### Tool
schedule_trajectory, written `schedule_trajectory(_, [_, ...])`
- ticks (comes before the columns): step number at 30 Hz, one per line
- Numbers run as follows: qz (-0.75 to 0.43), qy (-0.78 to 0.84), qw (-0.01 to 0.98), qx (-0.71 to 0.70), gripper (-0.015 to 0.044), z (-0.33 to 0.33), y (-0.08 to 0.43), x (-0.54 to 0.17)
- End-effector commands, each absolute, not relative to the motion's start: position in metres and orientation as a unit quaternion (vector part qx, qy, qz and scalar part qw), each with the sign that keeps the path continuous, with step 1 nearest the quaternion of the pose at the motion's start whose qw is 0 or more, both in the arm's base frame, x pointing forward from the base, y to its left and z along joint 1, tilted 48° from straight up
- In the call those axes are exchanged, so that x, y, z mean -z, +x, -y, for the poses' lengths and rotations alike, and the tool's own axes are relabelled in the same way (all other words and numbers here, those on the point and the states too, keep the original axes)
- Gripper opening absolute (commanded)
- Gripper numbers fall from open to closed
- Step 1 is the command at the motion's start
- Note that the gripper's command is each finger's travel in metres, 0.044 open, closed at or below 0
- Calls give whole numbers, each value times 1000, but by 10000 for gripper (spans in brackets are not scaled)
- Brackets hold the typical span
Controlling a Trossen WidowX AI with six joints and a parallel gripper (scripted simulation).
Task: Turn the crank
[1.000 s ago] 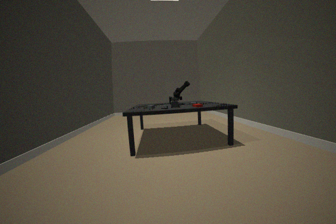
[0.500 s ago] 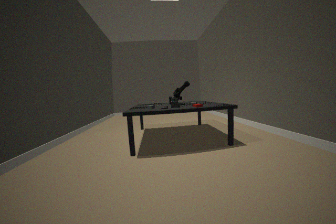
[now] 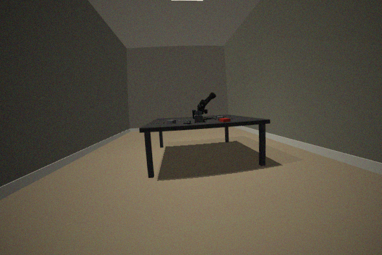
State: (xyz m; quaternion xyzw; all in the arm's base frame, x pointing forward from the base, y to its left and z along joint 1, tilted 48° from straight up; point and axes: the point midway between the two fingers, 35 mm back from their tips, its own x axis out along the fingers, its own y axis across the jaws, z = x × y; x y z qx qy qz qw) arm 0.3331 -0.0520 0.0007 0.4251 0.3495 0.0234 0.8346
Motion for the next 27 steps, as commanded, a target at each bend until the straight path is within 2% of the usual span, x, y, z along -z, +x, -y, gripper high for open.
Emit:
schedule_trajectory(1, [-346,426,836,-25,0,53,333,-6])
schedule_trajectory(27, [-346,425,836,-25,0,59,333,-17])
